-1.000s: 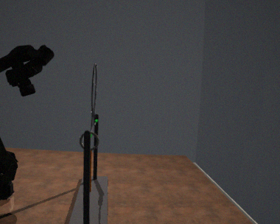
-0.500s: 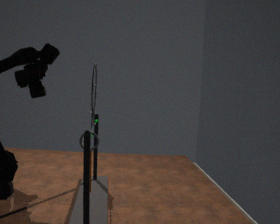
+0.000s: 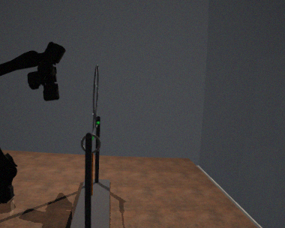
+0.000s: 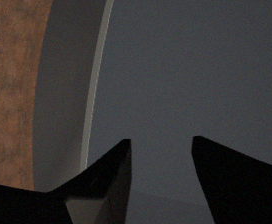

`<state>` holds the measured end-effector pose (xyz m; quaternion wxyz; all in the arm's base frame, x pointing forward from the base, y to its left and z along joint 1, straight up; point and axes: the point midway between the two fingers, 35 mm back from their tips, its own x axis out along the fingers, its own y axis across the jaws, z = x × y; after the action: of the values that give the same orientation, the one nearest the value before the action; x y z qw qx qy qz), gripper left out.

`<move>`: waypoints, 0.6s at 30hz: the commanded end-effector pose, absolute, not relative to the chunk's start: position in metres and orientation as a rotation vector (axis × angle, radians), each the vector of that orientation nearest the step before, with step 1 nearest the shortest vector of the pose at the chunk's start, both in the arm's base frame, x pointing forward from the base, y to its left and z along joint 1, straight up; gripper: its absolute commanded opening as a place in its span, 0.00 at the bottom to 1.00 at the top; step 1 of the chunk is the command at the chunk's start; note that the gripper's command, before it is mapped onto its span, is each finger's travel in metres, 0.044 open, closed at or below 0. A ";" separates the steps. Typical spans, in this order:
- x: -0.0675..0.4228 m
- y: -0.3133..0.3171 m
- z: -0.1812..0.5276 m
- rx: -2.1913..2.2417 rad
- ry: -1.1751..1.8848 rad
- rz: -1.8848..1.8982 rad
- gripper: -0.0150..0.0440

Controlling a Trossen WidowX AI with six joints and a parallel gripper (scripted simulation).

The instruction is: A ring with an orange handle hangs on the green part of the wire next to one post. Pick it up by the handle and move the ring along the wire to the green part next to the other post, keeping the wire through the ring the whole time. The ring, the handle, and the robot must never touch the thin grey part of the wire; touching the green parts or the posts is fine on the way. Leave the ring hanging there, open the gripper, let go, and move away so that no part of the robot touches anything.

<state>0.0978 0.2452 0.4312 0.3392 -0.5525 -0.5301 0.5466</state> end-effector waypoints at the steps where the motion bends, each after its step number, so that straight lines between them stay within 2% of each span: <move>1: 0.118 0.240 0.433 -1.468 -1.278 1.356 0.53; 18: 0.209 0.197 0.446 -1.501 -0.856 0.996 0.53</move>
<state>0.1967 0.2067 0.4424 0.5162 -0.6270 -0.3817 0.4412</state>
